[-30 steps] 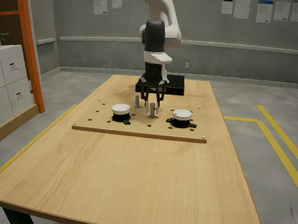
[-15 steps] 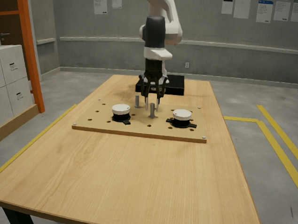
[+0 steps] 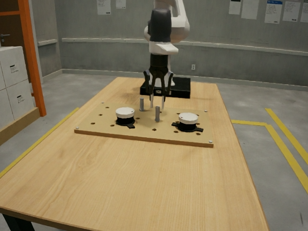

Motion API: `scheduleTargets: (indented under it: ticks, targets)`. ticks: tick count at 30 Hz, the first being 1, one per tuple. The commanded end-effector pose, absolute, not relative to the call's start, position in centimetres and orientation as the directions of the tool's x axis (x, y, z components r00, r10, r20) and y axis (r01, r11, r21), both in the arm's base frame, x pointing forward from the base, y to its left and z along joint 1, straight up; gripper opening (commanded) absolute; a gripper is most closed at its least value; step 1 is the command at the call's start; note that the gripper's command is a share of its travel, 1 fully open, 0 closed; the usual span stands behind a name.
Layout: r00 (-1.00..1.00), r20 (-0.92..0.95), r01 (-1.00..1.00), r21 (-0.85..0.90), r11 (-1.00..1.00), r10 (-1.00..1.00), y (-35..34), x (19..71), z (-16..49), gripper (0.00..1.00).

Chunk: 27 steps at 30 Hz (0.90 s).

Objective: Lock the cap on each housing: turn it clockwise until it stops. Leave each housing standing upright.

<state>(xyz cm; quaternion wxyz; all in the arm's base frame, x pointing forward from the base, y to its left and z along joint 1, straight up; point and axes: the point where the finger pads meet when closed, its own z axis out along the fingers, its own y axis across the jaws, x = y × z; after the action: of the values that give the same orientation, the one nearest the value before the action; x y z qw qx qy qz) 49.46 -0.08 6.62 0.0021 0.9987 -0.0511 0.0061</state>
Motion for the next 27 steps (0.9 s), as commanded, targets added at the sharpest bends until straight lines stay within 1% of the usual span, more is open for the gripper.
scheduleTargets:
  ticks: [1,15,27]
  targets:
    - [0.996,0.0,-0.089,0.0,-0.996,-0.089,0.0,49.1,7.0,0.36]
    - [0.996,0.0,-0.089,0.0,-0.996,-0.089,0.0,49.1,9.6,0.36]
    - [0.996,0.0,-0.089,0.0,-0.996,-0.089,0.0,49.1,10.5,0.36]
